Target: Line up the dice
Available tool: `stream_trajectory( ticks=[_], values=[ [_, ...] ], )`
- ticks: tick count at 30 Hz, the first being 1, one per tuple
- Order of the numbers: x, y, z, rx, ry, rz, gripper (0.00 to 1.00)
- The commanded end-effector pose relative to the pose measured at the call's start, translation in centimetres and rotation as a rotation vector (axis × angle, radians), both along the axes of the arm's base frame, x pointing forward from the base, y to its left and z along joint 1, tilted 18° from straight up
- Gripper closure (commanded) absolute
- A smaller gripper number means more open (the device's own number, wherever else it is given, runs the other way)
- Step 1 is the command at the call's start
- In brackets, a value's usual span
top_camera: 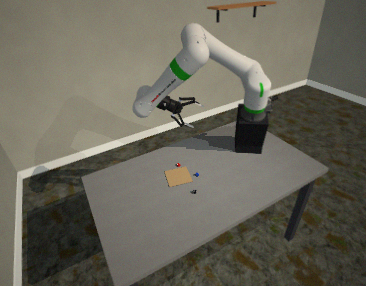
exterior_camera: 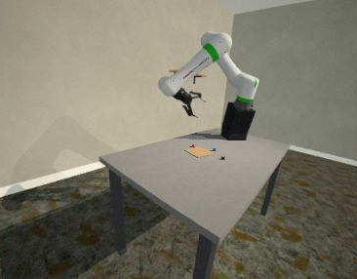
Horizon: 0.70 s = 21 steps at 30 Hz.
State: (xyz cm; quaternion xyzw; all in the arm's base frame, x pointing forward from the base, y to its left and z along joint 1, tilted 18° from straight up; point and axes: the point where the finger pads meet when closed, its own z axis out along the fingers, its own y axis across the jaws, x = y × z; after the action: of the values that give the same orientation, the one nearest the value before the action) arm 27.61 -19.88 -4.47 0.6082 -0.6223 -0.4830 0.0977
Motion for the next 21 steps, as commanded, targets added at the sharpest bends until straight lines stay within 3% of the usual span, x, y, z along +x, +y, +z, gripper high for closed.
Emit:
stream_trajectory(
  ticks=[1,5,8,17,20,21],
  values=[
    [0.0,0.0,0.0,0.000,0.000,0.000,0.00],
    [0.5,0.4,-0.4,-0.030,-0.020,-0.012,0.00],
    [3.2,2.5,-2.2,-0.160,-0.117,-0.077,0.00],
    [8.8,6.0,-4.1,-0.355,-0.298,-0.241,0.00],
    [9.3,6.3,-4.2,-0.369,-0.313,-0.258,0.00],
    [11.3,7.5,-4.4,-0.420,-0.374,-0.326,0.00]
  ],
)
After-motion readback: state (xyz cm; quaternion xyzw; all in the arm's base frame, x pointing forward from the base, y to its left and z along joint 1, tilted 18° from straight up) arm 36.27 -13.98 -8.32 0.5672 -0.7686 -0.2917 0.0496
